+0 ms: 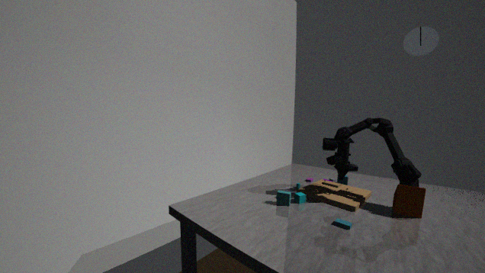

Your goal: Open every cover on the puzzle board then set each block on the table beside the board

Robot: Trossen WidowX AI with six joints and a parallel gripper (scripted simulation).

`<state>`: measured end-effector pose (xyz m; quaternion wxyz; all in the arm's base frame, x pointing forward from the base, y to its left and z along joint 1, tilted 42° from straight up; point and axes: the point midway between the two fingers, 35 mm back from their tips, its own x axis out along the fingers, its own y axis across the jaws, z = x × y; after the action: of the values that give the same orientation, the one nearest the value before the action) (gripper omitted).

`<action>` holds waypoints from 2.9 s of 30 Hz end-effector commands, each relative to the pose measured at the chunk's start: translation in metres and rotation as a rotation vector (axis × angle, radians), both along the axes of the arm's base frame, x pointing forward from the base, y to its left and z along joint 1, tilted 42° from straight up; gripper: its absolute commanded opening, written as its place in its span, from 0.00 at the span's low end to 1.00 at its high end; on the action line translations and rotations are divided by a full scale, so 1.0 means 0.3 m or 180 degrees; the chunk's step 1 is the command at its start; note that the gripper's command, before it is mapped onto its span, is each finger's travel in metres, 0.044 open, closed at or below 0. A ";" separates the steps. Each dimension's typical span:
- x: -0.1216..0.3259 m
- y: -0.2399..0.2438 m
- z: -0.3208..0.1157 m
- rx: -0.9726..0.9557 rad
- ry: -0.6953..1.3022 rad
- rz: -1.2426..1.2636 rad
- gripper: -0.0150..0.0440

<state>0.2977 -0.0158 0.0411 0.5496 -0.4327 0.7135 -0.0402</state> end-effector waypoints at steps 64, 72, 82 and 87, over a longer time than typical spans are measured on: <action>-0.290 -0.098 -0.059 0.0066 0.1460 0.1651 0.25; -0.291 -0.116 -0.079 0.0065 0.1460 0.1651 0.25; -0.293 -0.138 -0.104 0.0062 0.1461 0.1650 0.25; -0.295 -0.149 -0.116 0.0059 0.1462 0.1649 0.25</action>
<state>0.2098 -0.0581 0.0086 0.3729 -0.5908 0.6853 0.2058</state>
